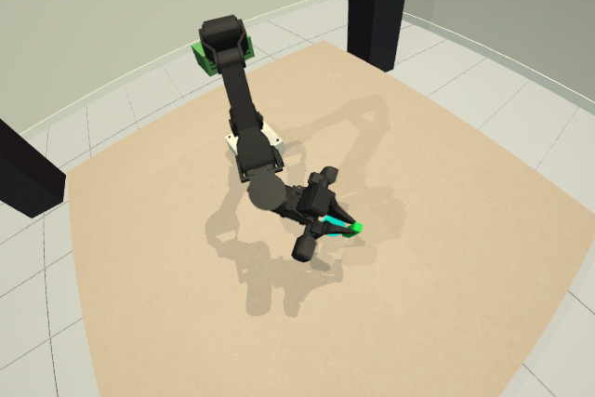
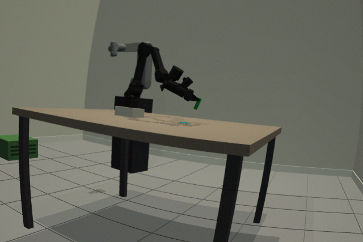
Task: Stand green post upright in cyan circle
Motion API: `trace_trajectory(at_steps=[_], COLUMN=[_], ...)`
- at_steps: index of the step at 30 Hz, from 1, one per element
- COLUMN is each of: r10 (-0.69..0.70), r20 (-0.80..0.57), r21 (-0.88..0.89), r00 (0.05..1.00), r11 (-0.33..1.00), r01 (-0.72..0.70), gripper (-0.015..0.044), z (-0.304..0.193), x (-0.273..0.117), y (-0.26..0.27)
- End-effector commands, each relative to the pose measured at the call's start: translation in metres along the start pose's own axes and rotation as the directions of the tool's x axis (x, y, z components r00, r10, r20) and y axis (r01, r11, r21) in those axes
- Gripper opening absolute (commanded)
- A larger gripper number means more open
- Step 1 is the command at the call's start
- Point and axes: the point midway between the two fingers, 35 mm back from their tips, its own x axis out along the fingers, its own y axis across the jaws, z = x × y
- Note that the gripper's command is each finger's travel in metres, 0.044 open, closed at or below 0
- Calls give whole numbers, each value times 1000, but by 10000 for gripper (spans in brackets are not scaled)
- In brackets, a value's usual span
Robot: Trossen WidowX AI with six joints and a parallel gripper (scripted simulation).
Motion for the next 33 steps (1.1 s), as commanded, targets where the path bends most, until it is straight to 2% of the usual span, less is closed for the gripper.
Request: trace_trajectory(at_steps=[1,33], r10=[11,71], r20=[21,157], r21=[0,-63], r00=[1000,985], r11=[1000,996], r01=[-11,-62], gripper=[23,23], z=[0,-2], x=[-3,-29], y=[3,21])
